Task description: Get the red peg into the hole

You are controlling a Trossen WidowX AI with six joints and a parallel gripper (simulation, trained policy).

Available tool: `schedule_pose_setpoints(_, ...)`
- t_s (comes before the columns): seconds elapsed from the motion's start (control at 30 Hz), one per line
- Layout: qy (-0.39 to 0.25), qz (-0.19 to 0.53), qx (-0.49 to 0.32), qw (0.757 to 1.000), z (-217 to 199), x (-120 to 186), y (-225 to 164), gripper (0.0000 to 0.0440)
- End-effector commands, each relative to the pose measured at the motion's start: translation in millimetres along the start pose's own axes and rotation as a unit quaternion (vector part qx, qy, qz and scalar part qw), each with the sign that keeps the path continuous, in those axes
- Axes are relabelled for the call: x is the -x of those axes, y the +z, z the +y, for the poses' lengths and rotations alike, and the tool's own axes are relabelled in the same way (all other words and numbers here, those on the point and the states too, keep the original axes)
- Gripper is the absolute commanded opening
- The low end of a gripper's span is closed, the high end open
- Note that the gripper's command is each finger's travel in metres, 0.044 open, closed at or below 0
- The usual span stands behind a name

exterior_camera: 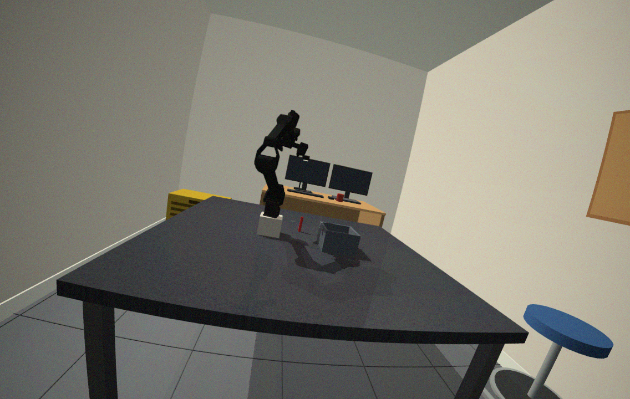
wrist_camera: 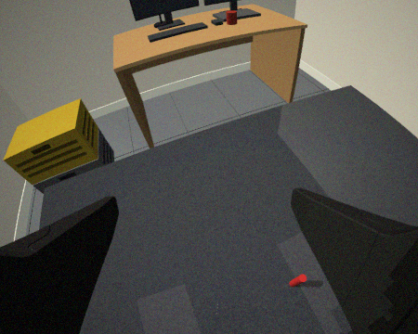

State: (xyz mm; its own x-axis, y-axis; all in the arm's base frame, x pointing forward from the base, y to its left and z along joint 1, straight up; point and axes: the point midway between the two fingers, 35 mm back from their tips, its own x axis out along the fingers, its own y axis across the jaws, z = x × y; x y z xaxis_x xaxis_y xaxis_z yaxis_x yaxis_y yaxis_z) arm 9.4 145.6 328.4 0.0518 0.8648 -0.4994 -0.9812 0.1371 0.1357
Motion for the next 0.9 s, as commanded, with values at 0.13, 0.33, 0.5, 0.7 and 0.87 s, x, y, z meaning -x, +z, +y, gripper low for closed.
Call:
schedule_pose_setpoints(0.13,-0.079,0.060,-0.105,0.990,-28.5,-31.4,-19.4,0.0440)
schedule_pose_setpoints(0.33,-0.135,0.096,-0.184,0.969,-50.6,-49.5,-35.1,0.0440)
schedule_pose_setpoints(0.5,-0.181,0.121,-0.249,0.944,-69.0,-61.5,-49.7,0.0440)
schedule_pose_setpoints(0.7,-0.233,0.147,-0.327,0.904,-90.1,-72.6,-69.0,0.0440)
schedule_pose_setpoints(0.87,-0.275,0.165,-0.389,0.863,-106.5,-79.6,-86.3,0.0440)
